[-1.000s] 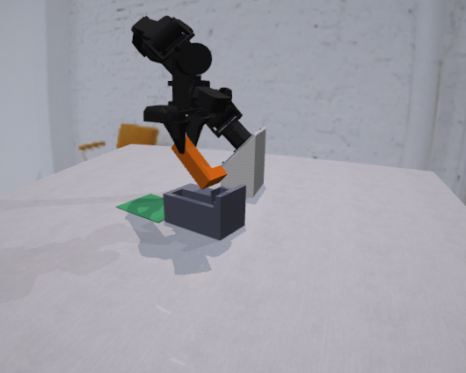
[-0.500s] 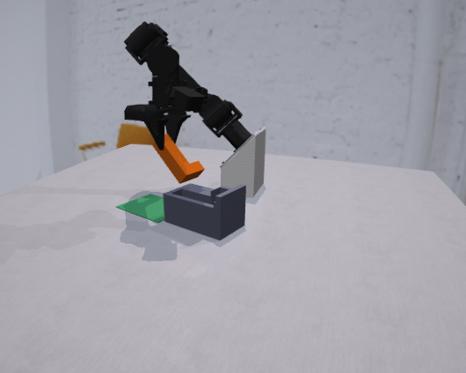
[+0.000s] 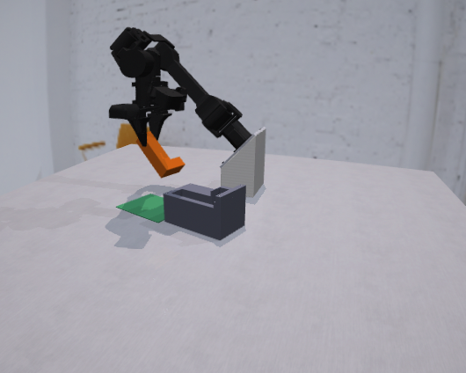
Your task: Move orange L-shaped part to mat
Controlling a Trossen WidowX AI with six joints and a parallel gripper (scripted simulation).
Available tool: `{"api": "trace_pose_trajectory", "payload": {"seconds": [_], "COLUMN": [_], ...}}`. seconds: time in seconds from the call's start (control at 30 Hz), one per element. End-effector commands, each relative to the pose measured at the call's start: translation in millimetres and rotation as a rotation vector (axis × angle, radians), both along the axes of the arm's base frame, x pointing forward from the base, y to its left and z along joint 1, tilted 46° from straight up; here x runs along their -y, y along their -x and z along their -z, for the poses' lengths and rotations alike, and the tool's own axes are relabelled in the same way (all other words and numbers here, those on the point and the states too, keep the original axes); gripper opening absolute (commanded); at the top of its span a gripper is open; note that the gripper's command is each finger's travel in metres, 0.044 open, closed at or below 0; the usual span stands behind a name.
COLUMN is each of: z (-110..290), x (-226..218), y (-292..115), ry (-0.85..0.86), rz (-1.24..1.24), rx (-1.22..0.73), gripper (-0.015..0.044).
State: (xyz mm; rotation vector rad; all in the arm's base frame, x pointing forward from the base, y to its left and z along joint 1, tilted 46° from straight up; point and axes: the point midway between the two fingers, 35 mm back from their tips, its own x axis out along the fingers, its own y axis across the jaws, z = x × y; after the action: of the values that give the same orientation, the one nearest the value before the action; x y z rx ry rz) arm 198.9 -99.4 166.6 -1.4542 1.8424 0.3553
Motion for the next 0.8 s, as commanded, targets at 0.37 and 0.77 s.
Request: {"api": "trace_pose_trajectory", "payload": {"seconds": [0.37, 0.77], "z": [-4, 9], "x": [17, 31], "y": [9, 10], "ry": [0.007, 0.008], "rz": [-0.001, -0.001], "rx": [-0.002, -0.001], "gripper": [0.0, 0.0]}}
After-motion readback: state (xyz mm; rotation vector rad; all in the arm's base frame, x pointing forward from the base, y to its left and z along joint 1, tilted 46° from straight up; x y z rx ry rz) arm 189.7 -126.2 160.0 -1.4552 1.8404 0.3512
